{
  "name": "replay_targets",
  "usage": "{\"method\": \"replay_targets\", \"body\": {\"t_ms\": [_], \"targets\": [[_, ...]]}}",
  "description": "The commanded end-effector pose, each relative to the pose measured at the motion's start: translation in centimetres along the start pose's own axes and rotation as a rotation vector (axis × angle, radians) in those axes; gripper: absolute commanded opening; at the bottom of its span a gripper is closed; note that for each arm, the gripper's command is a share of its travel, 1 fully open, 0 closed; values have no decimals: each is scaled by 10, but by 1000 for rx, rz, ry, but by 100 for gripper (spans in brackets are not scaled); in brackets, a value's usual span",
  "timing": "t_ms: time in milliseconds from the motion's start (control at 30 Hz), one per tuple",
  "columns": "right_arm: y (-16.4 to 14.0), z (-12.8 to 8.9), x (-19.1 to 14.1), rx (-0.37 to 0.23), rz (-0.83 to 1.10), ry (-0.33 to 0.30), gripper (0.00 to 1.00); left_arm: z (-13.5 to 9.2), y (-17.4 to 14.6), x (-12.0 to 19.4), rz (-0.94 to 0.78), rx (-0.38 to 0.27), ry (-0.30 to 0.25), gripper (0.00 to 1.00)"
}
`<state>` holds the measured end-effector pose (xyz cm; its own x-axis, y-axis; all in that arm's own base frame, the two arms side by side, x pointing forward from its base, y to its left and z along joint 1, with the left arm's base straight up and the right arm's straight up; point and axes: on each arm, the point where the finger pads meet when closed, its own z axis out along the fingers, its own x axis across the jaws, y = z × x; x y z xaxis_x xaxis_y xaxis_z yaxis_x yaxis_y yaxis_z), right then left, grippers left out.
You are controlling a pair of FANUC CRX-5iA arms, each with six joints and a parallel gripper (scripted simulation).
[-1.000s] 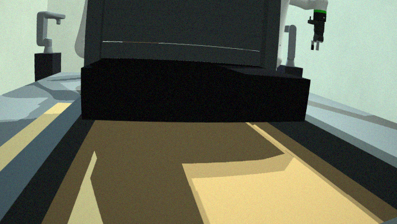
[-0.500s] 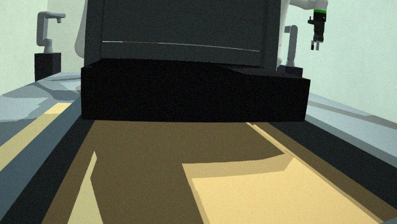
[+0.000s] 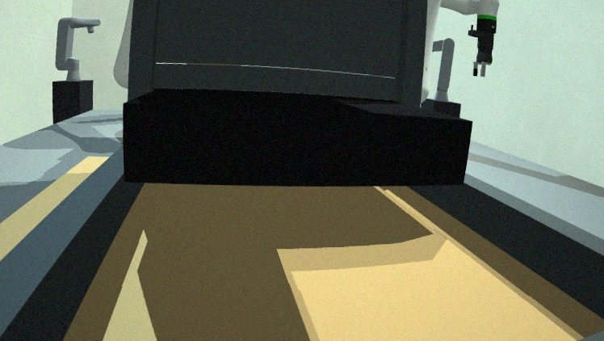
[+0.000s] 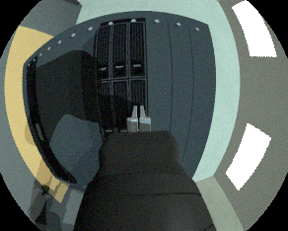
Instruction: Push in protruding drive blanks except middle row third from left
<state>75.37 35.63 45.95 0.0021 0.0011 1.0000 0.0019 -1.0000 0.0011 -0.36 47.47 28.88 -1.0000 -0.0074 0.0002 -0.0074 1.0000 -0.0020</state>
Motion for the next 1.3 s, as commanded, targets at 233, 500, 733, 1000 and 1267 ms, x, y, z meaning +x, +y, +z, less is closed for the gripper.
{"method": "replay_targets", "body": {"t_ms": [233, 500, 733, 1000, 1267], "targets": [[0, 0, 2, 0, 1, 2, 0, -1, 0, 0, 0, -2, 0, 100], [0, -1, 2, 0, 1, 2, 0, -1, 0, 0, 0, -2, 0, 100], [0, -19, 2, 0, 1, 2, 0, -1, 0, 0, 0, -2, 0, 100], [0, -54, 2, 0, 1, 2, 0, -1, 0, 0, 0, -2, 0, 100], [0, -92, 2, 0, 1, 2, 0, -1, 0, 0, 0, -2, 0, 100]]}}
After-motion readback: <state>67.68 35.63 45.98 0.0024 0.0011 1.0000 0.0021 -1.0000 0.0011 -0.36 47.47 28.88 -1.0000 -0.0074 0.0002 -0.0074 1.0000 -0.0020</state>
